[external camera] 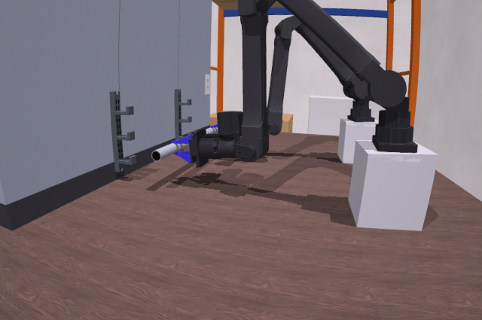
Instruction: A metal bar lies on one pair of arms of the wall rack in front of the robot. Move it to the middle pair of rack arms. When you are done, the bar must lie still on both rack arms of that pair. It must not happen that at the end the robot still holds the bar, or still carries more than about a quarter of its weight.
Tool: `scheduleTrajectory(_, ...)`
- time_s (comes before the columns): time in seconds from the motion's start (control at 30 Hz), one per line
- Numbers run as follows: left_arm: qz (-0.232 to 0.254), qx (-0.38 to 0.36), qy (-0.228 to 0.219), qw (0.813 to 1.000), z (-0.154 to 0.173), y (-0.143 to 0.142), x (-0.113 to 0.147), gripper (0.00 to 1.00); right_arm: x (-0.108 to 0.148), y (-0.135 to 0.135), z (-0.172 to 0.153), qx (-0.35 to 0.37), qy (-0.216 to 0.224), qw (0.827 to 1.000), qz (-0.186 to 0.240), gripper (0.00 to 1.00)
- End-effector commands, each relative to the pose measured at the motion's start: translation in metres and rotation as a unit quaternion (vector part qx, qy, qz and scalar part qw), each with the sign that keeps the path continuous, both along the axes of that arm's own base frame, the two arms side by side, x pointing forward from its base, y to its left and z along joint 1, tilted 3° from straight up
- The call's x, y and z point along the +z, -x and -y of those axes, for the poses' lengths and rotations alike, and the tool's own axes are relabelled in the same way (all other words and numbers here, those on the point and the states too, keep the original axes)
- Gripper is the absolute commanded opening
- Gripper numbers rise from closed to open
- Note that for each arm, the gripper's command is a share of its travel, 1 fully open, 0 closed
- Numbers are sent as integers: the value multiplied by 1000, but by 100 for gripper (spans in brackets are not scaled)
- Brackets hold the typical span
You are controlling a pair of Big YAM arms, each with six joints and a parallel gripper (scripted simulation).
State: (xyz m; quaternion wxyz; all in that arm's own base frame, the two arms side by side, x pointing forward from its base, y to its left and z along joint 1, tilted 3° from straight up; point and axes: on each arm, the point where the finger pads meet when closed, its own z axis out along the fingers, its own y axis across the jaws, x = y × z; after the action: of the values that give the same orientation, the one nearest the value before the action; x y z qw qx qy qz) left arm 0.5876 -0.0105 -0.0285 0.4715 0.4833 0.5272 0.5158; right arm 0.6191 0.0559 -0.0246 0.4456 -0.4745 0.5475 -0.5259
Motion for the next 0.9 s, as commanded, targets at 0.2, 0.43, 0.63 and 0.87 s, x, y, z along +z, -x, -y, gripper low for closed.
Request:
scheduleTrajectory(0.2, 58, 16, -1, 998, -10, 2, 47, 0, 45, 3, 1, -7, -1, 999, 53, 0)
scheduleTrajectory(0.43, 58, 16, -1, 998, -8, 14, 46, 0, 44, 15, 0, -7, -1, 999, 53, 0)
scheduleTrajectory(0.63, 58, 16, -1, 998, -8, 21, 46, 0, 43, 21, -2, -7, -1, 999, 53, 0)
scheduleTrajectory(0.87, 58, 16, -1, 998, -7, 32, 46, 0, 43, 33, -4, -7, -1, 999, 53, 0)
